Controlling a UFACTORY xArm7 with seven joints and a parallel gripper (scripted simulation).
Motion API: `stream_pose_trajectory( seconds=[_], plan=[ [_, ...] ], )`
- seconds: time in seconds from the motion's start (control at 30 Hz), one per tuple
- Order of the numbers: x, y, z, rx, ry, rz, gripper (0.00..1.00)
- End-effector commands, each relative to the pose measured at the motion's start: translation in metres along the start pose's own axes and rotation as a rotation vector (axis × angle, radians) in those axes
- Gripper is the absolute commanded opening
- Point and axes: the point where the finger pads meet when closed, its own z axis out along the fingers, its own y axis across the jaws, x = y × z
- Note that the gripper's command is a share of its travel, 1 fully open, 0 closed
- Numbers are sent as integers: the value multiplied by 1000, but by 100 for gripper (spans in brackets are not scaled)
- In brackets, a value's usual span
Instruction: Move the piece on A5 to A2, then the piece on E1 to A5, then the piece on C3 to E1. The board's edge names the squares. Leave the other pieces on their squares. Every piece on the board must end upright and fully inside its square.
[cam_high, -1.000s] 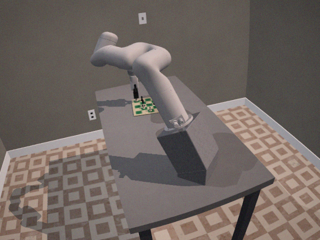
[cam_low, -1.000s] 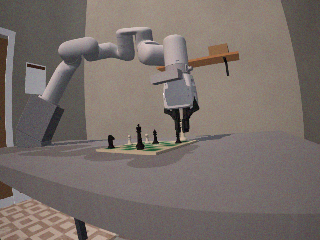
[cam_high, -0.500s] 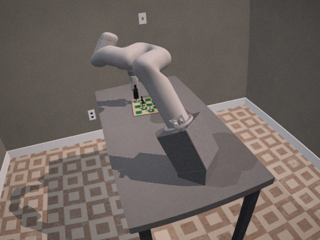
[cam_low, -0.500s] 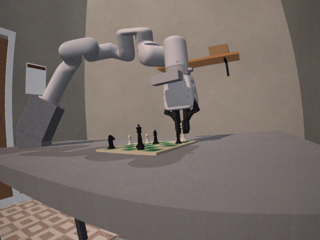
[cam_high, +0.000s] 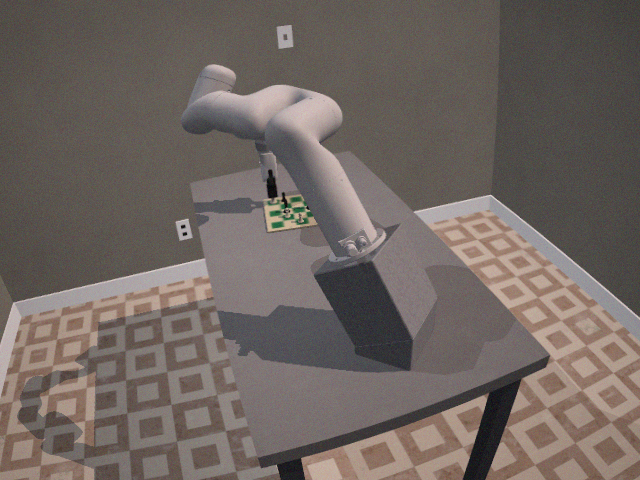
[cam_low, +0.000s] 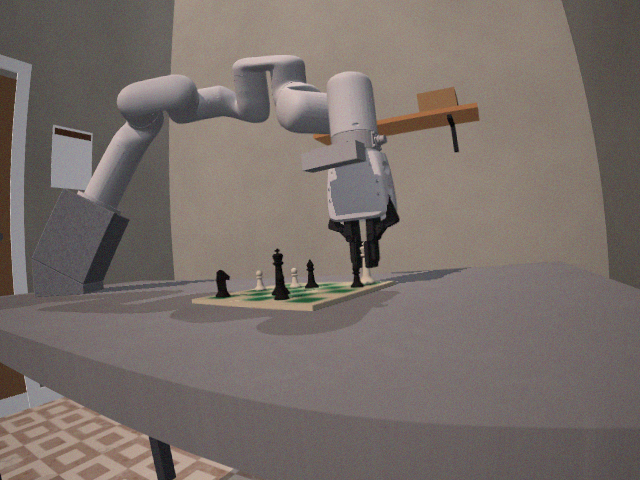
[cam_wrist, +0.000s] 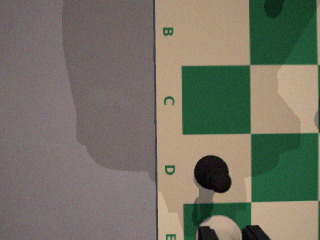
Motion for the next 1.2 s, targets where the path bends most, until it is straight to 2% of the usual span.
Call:
stream_pose_trajectory(
  seconds=[0.0,0.8,0.83,0.9,0.93,1.0,1.03,1.1,1.13,1.17],
  plan=[
    [0,-2,-3,5,1,0,0],
    [0,-2,-3,5,1,0,0],
    [0,-2,-3,5,1,0,9],
    [0,-2,-3,5,1,0,9],
    [0,-2,-3,5,1,0,17],
    [0,-2,-3,5,1,0,17],
    [0,-2,-3,5,1,0,26],
    [0,-2,-3,5,1,0,26],
    [0,-2,-3,5,1,0,34],
    [0,-2,-3,5,1,0,34]
  ],
)
